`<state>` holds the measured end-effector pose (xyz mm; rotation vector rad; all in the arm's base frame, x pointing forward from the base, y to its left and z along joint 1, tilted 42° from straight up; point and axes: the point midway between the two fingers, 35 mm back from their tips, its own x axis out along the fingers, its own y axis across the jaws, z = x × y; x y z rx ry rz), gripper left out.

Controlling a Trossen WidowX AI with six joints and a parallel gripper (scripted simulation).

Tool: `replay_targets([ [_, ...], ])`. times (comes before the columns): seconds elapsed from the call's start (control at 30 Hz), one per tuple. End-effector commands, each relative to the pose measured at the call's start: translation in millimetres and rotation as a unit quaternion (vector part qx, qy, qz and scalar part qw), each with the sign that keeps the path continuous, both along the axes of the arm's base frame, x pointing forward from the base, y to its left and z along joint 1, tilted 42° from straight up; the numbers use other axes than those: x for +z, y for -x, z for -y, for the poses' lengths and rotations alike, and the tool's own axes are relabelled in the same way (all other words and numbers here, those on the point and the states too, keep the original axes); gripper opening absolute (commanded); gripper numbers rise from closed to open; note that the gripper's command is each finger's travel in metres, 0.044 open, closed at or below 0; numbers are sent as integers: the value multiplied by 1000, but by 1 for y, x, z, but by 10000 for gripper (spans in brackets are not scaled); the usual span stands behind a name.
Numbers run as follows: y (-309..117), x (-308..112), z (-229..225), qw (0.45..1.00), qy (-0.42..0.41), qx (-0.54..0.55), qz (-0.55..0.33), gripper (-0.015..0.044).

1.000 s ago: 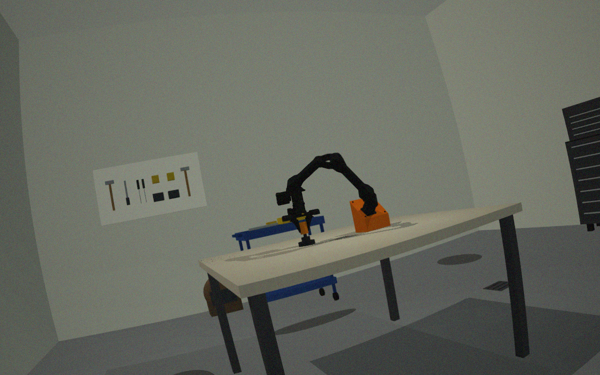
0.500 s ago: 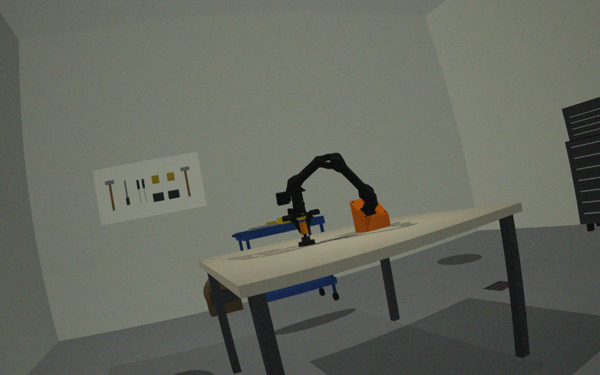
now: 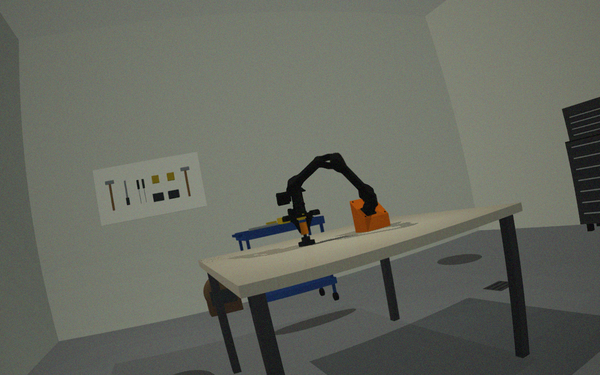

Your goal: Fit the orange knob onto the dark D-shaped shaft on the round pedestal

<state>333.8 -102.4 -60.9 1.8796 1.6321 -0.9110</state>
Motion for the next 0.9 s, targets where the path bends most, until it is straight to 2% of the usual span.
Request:
replay_targets([
  [0.0,-1,-2,-2,1000,0,13,13,0],
  [0.83,-1,-9,-9,1000,-1,-22,-18,0],
  [0.87,-1,-9,-9,1000,-1,-22,-18,26],
])
